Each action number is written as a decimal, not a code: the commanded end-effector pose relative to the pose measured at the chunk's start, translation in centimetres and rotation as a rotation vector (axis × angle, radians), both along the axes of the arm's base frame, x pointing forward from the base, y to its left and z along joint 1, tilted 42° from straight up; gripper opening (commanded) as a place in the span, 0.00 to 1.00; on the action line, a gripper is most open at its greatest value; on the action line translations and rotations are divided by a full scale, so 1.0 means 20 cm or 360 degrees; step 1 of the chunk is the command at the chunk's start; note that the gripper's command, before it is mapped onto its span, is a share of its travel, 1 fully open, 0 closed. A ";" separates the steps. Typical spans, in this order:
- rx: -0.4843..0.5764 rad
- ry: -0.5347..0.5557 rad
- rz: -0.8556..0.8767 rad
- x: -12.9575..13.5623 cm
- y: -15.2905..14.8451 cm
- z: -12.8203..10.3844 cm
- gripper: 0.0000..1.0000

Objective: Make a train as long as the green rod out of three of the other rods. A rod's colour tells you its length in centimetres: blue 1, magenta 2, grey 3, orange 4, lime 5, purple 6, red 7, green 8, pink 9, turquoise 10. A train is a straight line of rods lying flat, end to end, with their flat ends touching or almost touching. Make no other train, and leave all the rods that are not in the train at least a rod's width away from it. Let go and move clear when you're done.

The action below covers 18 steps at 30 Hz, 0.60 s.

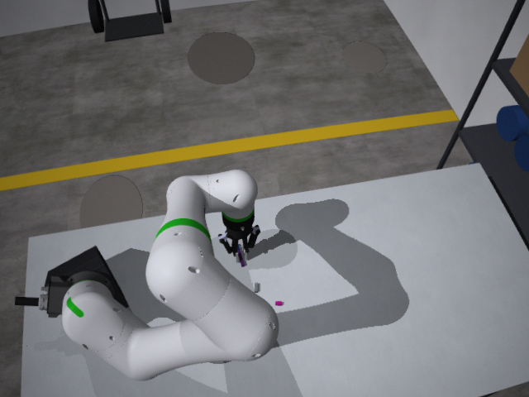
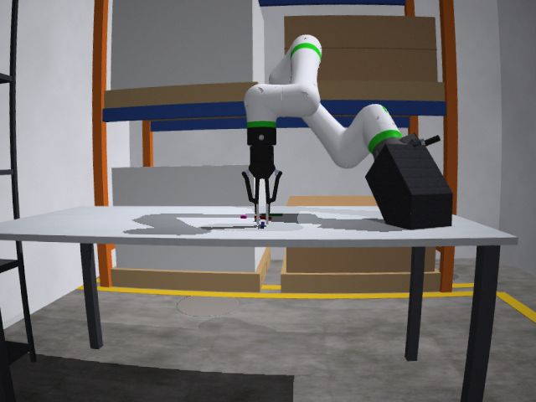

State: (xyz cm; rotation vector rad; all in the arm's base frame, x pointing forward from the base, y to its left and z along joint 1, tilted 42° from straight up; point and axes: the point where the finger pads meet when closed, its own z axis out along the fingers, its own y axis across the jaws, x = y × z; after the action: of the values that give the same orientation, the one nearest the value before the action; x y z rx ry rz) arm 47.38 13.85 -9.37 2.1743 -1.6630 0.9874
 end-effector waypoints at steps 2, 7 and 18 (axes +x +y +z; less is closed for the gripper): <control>0.0000 0.0000 0.0000 -0.02 0.03 0.04 0.15; 0.0000 0.0000 0.0000 -0.07 0.10 0.14 0.15; 0.0000 0.0000 0.0000 -0.15 0.22 0.29 0.15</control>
State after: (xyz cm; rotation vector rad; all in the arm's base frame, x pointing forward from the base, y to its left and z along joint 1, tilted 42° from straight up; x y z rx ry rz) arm 44.72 17.84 -4.01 2.1746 -1.6630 0.9871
